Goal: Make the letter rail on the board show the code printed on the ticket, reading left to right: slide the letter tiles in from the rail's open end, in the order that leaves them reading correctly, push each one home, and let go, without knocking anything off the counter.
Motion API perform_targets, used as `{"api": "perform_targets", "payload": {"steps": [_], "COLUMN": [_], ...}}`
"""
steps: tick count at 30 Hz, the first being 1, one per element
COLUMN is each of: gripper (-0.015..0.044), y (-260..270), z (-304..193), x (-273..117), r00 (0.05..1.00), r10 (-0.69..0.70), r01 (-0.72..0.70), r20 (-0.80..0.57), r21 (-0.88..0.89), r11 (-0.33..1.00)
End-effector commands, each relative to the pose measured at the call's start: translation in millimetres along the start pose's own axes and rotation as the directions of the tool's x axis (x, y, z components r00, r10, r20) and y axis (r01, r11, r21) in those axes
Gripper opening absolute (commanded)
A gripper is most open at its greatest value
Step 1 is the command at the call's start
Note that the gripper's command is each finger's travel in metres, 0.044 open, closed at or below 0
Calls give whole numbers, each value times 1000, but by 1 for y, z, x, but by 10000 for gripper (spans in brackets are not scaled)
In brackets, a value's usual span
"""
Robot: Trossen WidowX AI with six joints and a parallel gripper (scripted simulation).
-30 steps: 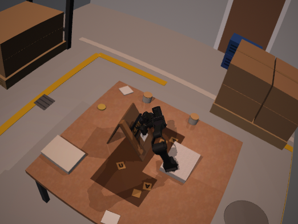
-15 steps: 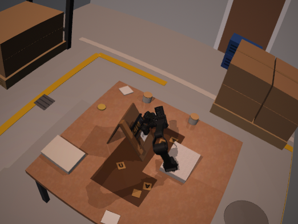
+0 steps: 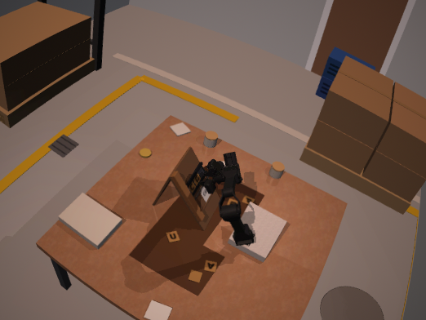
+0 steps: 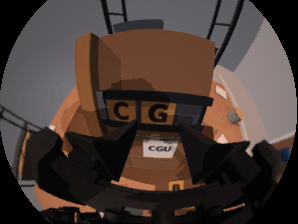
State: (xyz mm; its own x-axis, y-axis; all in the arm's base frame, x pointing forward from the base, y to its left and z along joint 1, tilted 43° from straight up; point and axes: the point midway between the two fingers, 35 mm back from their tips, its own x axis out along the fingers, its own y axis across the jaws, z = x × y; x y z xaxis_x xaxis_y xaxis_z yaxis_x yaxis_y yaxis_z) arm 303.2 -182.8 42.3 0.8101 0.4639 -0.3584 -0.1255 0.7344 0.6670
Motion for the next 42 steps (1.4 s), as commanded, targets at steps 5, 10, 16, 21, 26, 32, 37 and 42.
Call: {"api": "perform_targets", "payload": {"steps": [5,10,16,21,26,32,37,42], "gripper": [295,295,295,295,295,295,295,295], "y": [0,0,0,0,0,0,0,0], "z": [0,-1,-2,-3,-3,-2,-2,-1], "x": [-5,-8,-11,-13,-15,-17,-18,-19], "r00": [1000,1000,1000,1000,1000,1000,1000,1000], "r10": [0,0,0,0,0,0,0,0], "r01": [0,0,0,0,0,0,0,0], "r20": [5,5,5,4,4,4,4,4], "r21": [-5,-5,-5,-5,-5,-5,-5,-5], "r11": [1000,1000,1000,1000,1000,1000,1000,1000]}}
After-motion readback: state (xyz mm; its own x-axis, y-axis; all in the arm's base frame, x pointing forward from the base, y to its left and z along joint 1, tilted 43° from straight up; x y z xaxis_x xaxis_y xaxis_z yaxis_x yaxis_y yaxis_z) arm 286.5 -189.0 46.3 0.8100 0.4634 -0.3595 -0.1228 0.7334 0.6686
